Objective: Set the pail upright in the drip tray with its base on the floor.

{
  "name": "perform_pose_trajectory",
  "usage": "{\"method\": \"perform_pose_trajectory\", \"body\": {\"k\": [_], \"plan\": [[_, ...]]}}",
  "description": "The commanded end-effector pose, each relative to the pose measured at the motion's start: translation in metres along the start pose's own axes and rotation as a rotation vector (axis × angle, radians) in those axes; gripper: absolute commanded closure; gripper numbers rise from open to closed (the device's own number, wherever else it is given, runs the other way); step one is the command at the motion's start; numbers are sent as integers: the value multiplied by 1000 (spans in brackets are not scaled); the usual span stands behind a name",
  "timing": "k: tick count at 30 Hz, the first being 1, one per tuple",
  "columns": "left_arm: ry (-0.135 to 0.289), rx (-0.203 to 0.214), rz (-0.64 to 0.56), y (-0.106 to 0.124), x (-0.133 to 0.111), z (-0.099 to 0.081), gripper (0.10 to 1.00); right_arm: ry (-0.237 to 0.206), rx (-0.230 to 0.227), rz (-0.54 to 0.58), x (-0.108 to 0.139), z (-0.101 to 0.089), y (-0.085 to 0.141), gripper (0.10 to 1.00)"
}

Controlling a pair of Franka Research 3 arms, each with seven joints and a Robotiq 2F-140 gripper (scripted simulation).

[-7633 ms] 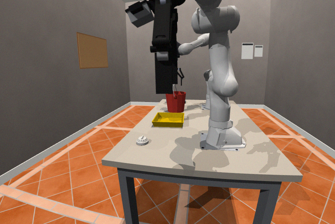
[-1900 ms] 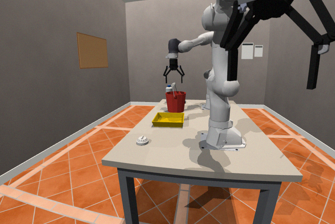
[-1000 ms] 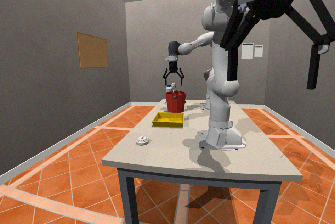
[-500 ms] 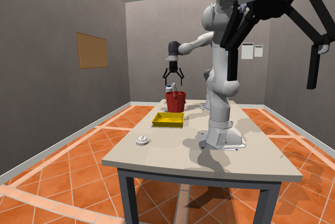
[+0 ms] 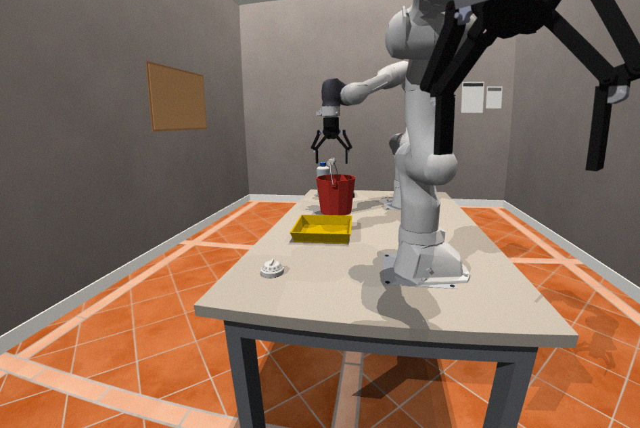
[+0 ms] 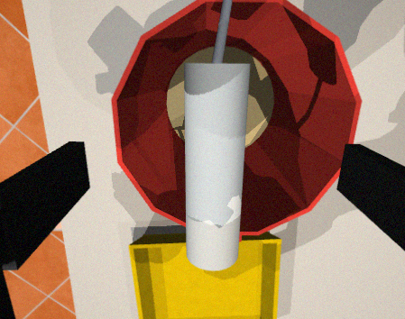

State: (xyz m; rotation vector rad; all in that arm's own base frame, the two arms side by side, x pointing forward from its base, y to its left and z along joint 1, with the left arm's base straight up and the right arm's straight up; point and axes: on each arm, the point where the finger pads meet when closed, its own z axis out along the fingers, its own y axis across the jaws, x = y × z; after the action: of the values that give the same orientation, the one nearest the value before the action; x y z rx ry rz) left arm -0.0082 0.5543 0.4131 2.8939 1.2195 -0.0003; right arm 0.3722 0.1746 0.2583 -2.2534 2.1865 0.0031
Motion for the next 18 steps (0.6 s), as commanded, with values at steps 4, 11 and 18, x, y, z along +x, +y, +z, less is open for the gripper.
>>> {"method": "perform_pose_trajectory", "body": {"k": [4, 11, 18], "plan": [[1, 1, -2, 0, 0, 0, 98, 3, 0, -4, 1, 1, -1, 999], [1, 1, -2, 0, 0, 0, 98, 3, 0, -4, 1, 1, -1, 999], [1, 1, -2, 0, 0, 0, 98, 3, 0, -4, 1, 1, -1, 999]]}}
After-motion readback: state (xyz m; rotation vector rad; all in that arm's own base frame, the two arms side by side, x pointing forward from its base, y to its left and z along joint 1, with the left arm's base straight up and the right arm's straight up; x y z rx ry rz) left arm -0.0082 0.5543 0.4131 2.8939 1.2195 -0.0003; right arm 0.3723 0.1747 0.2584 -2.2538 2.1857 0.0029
